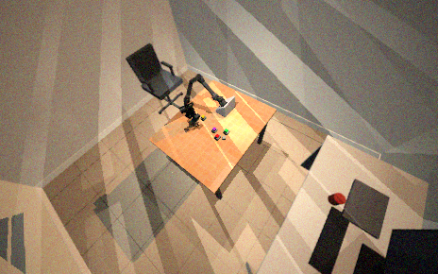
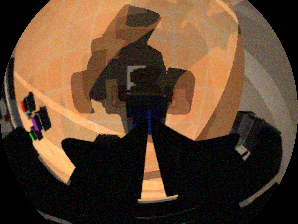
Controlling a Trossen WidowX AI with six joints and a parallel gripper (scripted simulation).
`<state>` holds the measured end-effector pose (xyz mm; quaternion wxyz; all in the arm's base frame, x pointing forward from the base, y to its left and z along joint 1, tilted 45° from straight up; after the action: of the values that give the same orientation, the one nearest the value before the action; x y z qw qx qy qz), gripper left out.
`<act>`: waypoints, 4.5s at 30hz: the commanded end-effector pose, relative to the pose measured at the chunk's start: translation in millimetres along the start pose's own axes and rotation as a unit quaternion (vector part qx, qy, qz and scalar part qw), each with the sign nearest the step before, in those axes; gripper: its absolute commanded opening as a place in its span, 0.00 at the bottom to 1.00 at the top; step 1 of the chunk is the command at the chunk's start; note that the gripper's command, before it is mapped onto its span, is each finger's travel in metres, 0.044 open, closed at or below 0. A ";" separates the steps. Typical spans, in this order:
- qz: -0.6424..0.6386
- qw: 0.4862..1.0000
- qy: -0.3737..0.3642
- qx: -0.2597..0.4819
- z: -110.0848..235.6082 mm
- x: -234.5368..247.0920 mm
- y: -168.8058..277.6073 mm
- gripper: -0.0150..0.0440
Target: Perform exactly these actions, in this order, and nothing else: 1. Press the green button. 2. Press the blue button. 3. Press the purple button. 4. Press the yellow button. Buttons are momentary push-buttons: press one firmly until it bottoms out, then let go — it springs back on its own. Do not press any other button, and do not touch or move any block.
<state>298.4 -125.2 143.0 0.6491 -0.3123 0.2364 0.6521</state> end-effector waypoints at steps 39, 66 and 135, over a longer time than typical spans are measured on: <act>0.006 1.000 -0.016 0.003 97.7 262.8 45.2 0.29; 0.005 1.000 -0.011 0.002 20.8 271.1 50.4 0.29; 0.007 1.000 -0.011 0.003 94.3 76.5 71.3 0.29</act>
<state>241.4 24.2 122.2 0.6518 -0.2968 0.2262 0.6602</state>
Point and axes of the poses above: the point midway between the two fingers, 35 mm back from their tips, its own z axis back along the fingers, its own x axis across the jaws, y = z × x, the point moved 4 cm from there along z, back along the fingers, and after that the axes turned 6 degrees about -z, right-handed, at the moved point
